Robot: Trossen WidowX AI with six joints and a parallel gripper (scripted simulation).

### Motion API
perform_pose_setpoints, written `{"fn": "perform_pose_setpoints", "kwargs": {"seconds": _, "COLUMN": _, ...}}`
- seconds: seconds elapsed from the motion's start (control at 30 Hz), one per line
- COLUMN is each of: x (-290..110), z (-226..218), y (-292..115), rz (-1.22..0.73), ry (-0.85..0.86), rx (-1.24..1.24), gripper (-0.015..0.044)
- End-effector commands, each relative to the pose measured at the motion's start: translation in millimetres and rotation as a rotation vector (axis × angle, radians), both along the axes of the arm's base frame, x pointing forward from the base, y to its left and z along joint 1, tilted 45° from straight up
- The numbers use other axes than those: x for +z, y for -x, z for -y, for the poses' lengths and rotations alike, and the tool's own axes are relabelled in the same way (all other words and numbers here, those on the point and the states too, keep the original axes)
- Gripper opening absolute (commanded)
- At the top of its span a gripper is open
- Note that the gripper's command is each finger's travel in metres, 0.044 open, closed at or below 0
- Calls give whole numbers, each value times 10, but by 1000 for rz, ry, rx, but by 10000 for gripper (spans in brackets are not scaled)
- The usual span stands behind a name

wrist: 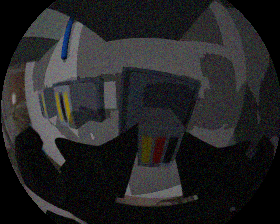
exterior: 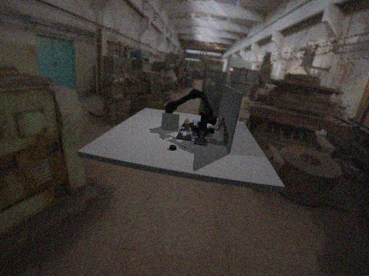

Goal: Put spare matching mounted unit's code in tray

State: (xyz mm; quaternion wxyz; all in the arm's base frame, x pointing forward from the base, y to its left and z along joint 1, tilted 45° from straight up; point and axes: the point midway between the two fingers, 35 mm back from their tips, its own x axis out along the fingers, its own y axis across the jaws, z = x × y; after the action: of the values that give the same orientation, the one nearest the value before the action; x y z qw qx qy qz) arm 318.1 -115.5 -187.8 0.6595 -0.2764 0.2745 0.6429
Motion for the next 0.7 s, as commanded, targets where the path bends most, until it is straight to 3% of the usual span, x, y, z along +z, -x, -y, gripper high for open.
{"fn": "perform_pose_setpoints", "kwargs": {"seconds": 0.0, "x": 4, "z": 11, "y": -1, "rz": 1, "ry": 1, "rx": -2, "gripper": 131}}
{"fn": "perform_pose_setpoints", "kwargs": {"seconds": 0.4, "x": 4, "z": 11, "y": -1, "rz": 1, "ry": 1, "rx": -2, "gripper": 440}}
{"fn": "perform_pose_setpoints", "kwargs": {"seconds": 0.67, "x": 751, "z": 742, "y": 36, "rz": -1, "ry": 0, "rx": -7, "gripper": 440}}
